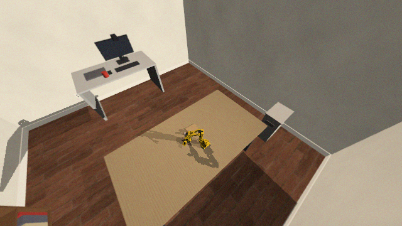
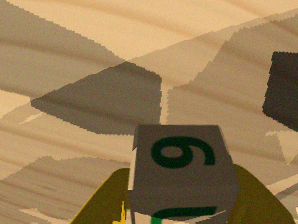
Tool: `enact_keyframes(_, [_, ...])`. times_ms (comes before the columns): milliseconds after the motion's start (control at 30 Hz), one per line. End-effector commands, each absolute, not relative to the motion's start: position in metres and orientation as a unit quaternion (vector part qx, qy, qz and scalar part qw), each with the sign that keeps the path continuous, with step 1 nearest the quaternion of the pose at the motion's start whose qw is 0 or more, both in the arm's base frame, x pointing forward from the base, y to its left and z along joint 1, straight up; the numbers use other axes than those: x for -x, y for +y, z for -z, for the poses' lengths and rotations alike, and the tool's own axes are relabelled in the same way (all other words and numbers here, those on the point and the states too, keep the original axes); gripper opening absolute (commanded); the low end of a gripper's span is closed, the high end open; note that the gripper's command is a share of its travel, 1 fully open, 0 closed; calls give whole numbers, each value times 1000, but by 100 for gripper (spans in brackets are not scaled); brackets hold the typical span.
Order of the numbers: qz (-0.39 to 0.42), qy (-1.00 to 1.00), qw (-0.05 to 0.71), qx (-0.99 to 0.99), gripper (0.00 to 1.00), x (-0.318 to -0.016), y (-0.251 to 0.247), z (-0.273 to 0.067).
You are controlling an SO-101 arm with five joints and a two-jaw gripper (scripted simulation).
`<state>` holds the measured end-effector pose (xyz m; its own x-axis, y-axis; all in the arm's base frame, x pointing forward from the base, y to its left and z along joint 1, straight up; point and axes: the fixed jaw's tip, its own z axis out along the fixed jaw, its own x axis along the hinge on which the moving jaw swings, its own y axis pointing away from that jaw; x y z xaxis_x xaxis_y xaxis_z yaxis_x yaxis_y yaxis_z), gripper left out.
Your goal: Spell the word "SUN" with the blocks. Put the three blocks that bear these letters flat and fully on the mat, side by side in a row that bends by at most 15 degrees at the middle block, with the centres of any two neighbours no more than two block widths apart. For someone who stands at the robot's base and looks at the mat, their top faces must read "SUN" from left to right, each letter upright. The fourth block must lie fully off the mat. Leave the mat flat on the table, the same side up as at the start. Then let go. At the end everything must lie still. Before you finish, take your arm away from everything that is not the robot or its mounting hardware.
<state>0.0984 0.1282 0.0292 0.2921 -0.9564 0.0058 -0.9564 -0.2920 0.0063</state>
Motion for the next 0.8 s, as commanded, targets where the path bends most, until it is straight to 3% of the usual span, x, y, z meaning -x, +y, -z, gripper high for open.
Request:
enact_keyframes(0, [-1,-595,-32,-803,0,-106,137,-47])
enact_keyframes(333, [-1,-595,-32,-803,0,-103,134,-71])
enact_keyframes(767, [-2,-597,-32,-801,0,-106,133,-73])
